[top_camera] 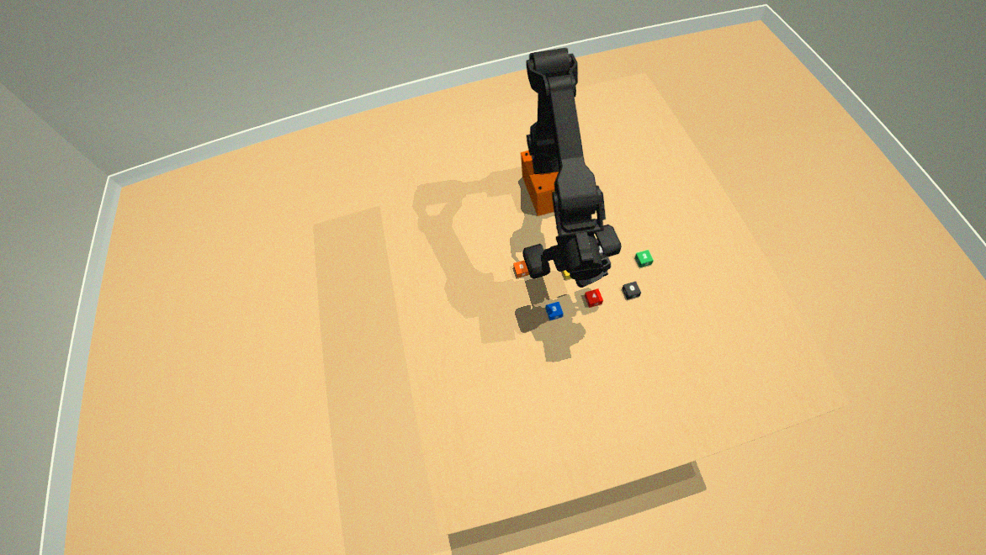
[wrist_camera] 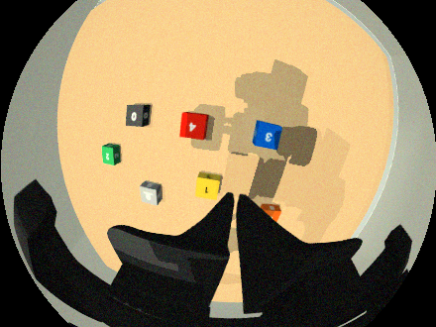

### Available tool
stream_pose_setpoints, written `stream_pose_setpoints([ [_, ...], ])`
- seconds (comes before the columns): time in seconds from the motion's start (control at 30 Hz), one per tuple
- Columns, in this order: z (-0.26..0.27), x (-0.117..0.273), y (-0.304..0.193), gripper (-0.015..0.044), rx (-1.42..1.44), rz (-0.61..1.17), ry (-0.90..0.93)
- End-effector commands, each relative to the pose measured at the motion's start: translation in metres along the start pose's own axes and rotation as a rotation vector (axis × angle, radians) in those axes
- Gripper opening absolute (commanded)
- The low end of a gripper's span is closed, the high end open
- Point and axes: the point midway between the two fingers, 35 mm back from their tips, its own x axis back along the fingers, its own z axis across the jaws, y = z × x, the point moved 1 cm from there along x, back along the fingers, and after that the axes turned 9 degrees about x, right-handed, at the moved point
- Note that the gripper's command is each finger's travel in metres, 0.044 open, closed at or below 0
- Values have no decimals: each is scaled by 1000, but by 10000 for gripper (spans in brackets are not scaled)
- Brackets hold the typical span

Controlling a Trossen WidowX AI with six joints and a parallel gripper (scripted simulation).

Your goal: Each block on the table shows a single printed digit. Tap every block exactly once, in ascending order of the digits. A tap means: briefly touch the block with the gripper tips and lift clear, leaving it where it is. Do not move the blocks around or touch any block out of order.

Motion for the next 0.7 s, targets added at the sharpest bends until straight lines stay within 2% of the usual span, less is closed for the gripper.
stream_pose_setpoints([
  [0.0, -47, 5, -51, 20, -14, -9, -9],
  [0.13, -72, 3, -97, 20, -14, -5, -12],
  [0.37, -73, -1, -100, 20, -14, -5, -12],
  [0.53, -74, -76, -100, 20, -14, -4, -12],
  [0.67, -74, -79, -100, 20, -14, -4, -12],
])
